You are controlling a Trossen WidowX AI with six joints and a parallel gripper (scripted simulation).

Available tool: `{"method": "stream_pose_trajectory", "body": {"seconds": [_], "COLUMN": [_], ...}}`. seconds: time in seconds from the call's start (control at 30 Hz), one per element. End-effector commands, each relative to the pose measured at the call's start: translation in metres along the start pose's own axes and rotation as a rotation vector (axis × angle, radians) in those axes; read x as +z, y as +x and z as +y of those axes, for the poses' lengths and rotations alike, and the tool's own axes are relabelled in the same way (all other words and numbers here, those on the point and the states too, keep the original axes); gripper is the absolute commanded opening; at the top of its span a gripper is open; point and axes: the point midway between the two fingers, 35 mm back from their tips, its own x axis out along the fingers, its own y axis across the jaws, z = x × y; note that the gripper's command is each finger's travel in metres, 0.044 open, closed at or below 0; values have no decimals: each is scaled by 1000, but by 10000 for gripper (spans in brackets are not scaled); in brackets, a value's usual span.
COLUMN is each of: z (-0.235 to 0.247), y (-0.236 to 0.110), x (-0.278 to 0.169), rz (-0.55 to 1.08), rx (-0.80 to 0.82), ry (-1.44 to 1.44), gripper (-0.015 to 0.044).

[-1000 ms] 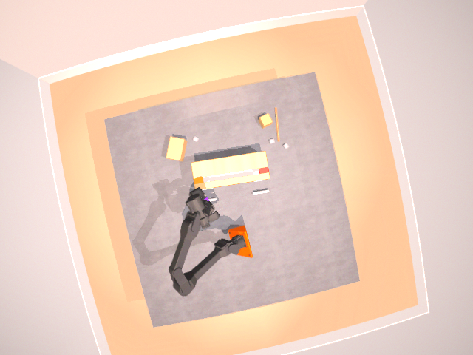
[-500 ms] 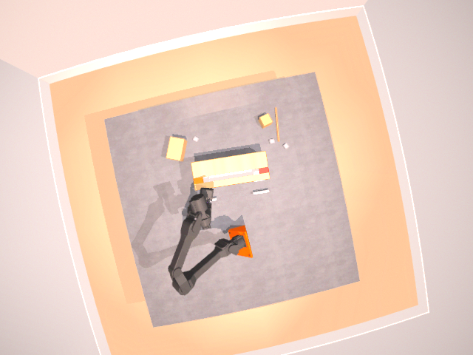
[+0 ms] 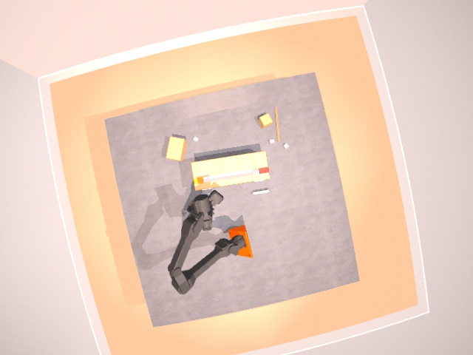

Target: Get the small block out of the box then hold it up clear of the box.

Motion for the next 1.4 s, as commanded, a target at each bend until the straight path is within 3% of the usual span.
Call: {"method": "stream_pose_trajectory", "body": {"seconds": [0.0,1.37], "z": [0,3], "y": [-5,-39], "x": [0,0], "rz": [-7,17], "rx": [11,147], "ry": [213,1957], "gripper": [0,0]}}
